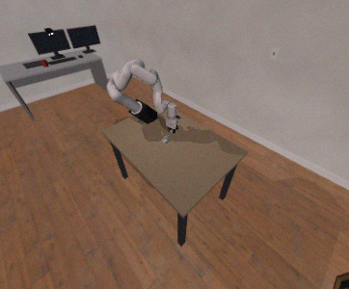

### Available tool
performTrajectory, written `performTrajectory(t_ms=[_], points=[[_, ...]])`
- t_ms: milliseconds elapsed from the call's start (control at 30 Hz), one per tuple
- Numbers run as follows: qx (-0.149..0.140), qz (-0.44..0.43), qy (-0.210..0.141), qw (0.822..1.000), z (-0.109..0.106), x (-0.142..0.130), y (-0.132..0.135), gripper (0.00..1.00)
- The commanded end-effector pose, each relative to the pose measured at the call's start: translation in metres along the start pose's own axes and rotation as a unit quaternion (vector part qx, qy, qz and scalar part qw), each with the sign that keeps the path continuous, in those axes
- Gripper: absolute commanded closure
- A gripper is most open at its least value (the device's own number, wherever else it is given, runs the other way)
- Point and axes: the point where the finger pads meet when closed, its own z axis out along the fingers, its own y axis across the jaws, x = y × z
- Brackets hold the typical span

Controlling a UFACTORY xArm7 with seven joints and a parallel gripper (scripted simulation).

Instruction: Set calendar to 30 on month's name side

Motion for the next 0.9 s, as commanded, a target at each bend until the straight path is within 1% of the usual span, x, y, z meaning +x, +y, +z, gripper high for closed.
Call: performTrajectory(t_ms=[0,467,567,700,867], points=[[-0.002,0.000,0.001,1.000,-0.001,0.001,0.001,0.71],[-0.002,0.000,0.001,1.000,-0.001,0.001,0.001,0.71],[-0.002,0.000,0.001,1.000,-0.005,0.001,0.001,0.71],[-0.002,0.000,0.001,1.000,-0.023,0.001,0.001,0.71],[-0.002,0.000,0.001,1.000,-0.061,0.001,0.001,0.71]])
